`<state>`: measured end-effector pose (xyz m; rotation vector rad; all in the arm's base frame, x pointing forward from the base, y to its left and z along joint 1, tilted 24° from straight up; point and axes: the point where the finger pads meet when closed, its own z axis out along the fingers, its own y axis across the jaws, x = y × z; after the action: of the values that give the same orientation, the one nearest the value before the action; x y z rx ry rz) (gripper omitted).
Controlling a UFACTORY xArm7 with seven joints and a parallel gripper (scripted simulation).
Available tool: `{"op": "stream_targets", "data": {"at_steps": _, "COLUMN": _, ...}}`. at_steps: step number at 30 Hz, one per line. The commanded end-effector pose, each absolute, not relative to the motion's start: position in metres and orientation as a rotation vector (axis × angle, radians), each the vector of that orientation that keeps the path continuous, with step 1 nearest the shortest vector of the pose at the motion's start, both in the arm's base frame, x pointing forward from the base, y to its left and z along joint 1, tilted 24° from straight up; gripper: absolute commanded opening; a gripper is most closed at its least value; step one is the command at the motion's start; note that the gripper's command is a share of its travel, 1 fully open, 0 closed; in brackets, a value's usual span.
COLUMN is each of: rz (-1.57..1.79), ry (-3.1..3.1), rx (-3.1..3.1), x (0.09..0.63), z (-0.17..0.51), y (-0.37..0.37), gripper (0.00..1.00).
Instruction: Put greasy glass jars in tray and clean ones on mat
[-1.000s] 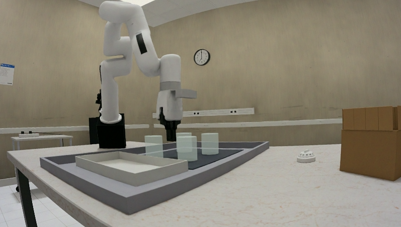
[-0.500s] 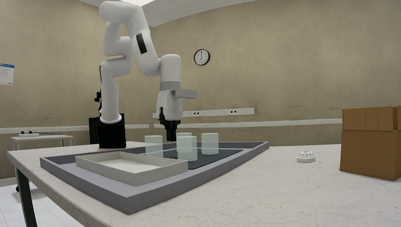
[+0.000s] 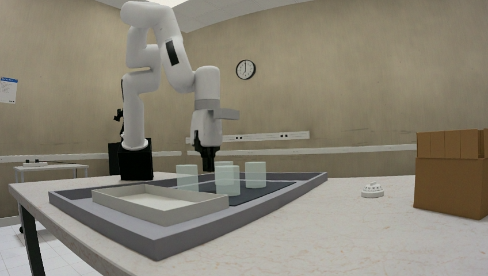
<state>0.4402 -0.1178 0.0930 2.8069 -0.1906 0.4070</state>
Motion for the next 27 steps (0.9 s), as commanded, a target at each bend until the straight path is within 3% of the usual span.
{"op": "stream_targets", "data": {"at_steps": 1, "rz": 0.411, "ry": -0.189, "rx": 2.806, "x": 0.439, "z": 0.101, "y": -0.115, "gripper": 0.00}}
{"op": "stream_targets", "data": {"at_steps": 12, "rz": 0.411, "ry": -0.189, "rx": 2.806, "x": 0.421, "z": 0.164, "y": -0.094, "gripper": 0.00}}
{"op": "stream_targets", "data": {"at_steps": 27, "rz": 0.411, "ry": -0.189, "rx": 2.806, "x": 0.435, "z": 0.142, "y": -0.018, "gripper": 0.00}}
